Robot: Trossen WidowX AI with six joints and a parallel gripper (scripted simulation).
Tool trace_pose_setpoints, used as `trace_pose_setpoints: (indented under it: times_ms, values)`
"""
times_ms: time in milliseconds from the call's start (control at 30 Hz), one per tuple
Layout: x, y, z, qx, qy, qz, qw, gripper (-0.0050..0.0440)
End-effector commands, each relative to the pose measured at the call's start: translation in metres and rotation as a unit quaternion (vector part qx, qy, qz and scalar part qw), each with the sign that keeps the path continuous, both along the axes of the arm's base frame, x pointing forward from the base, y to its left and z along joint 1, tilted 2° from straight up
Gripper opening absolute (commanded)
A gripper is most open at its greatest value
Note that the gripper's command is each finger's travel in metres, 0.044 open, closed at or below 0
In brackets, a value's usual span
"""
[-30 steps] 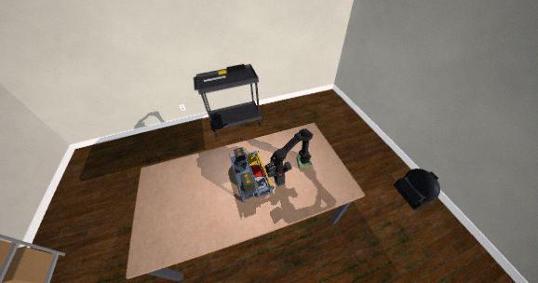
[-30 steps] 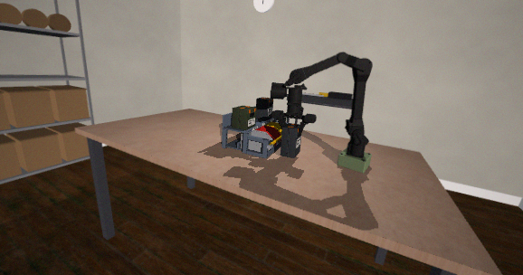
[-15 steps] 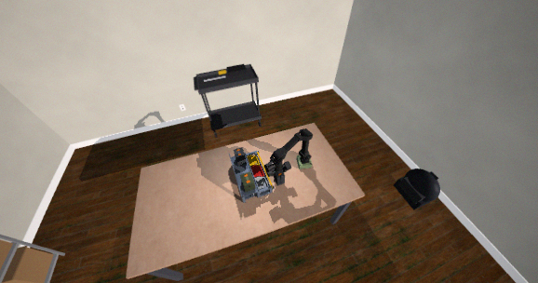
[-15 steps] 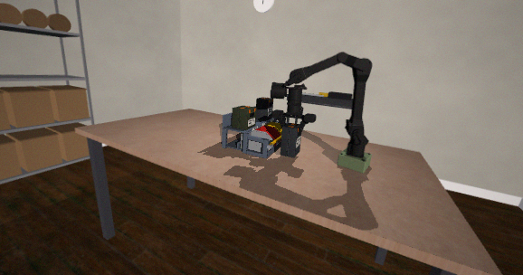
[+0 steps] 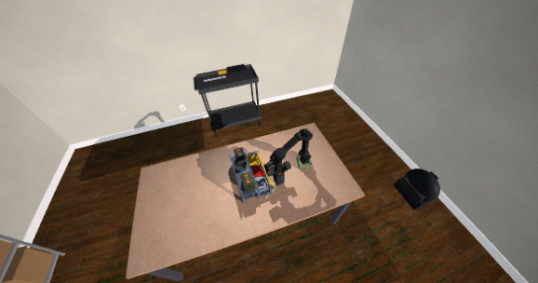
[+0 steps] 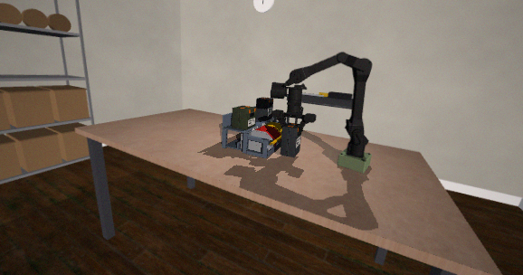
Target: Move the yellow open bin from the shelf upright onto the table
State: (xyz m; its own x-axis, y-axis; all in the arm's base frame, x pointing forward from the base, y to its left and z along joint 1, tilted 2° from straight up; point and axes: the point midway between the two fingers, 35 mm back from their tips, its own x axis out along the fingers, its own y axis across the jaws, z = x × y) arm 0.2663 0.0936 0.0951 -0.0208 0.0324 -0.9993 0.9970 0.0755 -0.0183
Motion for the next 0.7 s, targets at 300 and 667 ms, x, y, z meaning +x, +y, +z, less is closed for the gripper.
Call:
trace_pose_setpoints:
  times_ms: [300, 667]
  values:
    - [0.0077, 0.0004, 0.0163, 0.010, -0.030, 0.002, 1.000, 0.0000]
    - [0.0077, 0.0004, 0.0163, 0.010, -0.030, 0.002, 1.000, 0.0000]
